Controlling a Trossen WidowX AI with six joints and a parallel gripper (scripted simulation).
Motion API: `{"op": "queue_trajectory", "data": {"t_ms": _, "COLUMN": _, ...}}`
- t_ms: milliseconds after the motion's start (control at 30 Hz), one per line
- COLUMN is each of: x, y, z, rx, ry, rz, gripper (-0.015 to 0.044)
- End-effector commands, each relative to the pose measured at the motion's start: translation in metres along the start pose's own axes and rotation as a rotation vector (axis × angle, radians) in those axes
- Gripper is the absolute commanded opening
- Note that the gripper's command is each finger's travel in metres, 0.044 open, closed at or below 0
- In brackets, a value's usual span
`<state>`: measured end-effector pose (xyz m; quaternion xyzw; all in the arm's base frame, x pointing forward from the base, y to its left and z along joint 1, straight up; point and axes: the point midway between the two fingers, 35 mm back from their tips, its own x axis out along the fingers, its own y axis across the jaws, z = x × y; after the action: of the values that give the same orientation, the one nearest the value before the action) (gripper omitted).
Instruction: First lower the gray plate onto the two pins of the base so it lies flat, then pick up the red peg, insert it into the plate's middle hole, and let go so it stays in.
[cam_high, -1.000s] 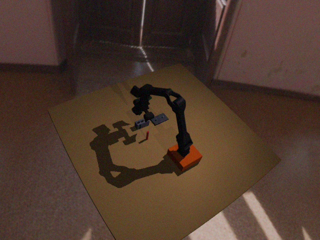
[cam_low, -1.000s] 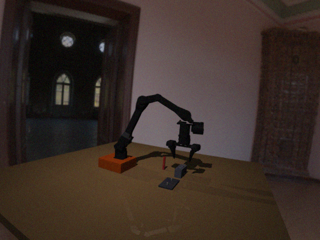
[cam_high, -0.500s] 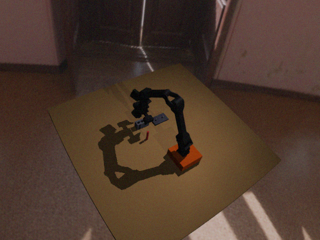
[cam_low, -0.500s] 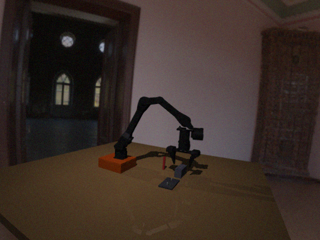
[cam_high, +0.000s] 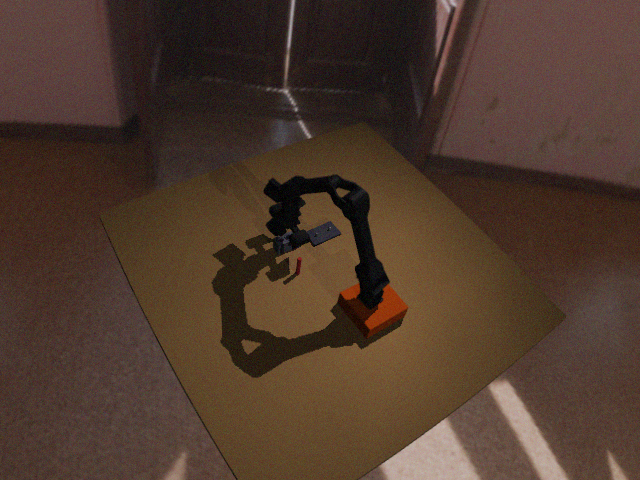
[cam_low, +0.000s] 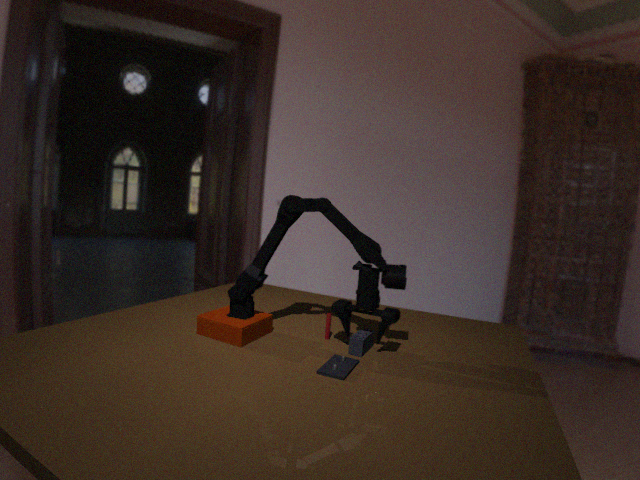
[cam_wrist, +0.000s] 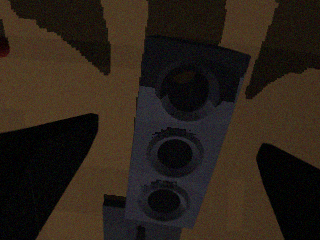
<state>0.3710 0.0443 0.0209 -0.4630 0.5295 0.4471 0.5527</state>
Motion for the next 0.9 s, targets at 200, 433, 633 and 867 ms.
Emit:
{"op": "queue_trajectory", "data": {"t_ms": 200, "x": 0.017, "y": 0.002, "z": 0.0, "rx": -0.001, "ry": 0.0, "rz": 0.007, "gripper": 0.044}}
{"op": "queue_trajectory", "data": {"t_ms": 433, "x": 0.027, "y": 0.003, "z": -0.001, "rx": -0.001, "ry": 0.0, "rz": 0.008, "gripper": 0.044}}
{"op": "queue_trajectory", "data": {"t_ms": 633, "x": 0.028, "y": 0.003, "z": -0.001, "rx": -0.001, "ry": 0.0, "rz": 0.008, "gripper": 0.0309}}
{"op": "queue_trajectory", "data": {"t_ms": 867, "x": 0.028, "y": 0.003, "z": -0.001, "rx": -0.001, "ry": 0.0, "rz": 0.008, "gripper": 0.0164}}
